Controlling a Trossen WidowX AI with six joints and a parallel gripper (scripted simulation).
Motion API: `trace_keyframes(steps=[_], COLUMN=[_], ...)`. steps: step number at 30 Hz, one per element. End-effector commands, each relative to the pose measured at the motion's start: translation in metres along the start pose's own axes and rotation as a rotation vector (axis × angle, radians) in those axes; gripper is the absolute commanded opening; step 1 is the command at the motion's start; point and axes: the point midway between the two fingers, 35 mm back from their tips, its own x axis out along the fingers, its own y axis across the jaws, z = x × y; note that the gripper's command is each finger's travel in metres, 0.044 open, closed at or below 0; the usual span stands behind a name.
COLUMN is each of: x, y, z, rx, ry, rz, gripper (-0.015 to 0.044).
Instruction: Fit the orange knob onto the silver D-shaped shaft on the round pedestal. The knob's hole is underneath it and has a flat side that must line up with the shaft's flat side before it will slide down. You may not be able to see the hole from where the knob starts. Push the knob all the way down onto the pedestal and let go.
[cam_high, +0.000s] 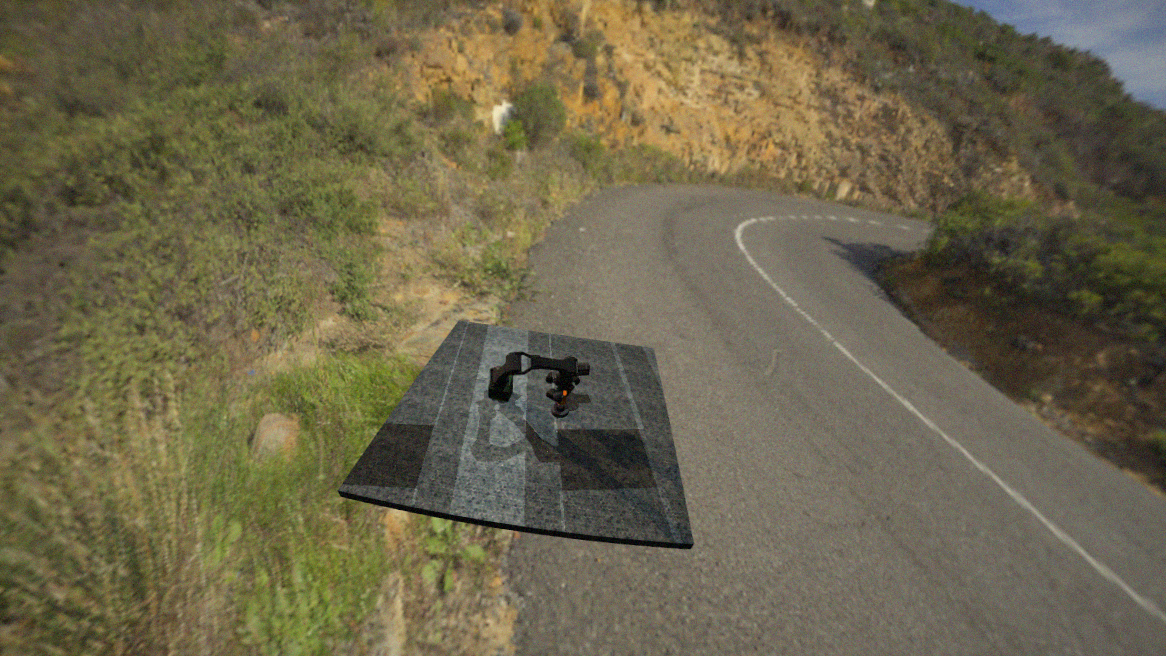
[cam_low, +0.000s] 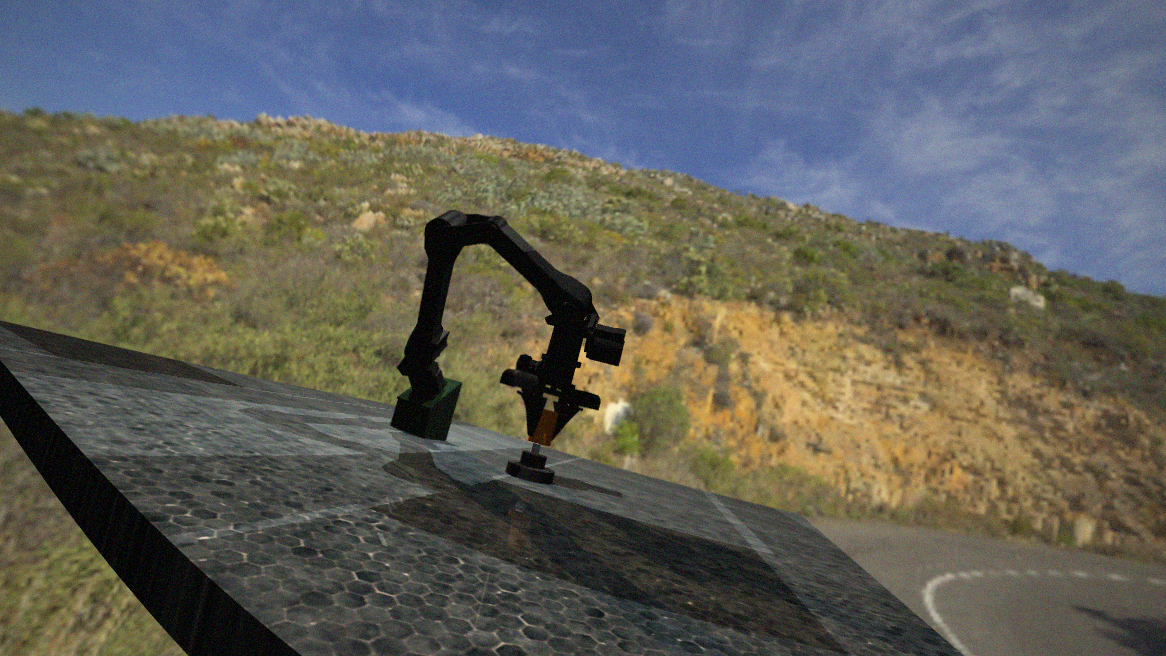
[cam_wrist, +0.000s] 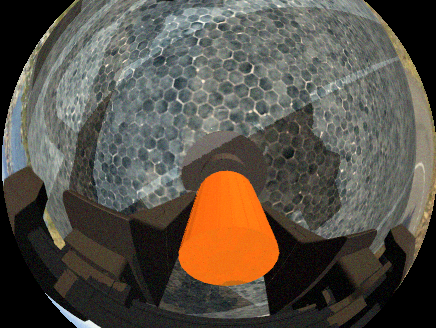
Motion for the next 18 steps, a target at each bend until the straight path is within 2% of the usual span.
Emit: trace_keyframes(steps=[1, 18], x=[-0.0005, 0.0069], y=[-0.0004, 0.0007], z=[0.0002, 0.0018], rx=[-0.006, -0.004], ry=[0.005, 0.006], rz=[-0.001, -0.001], gripper=[0.0000, 0.0000])
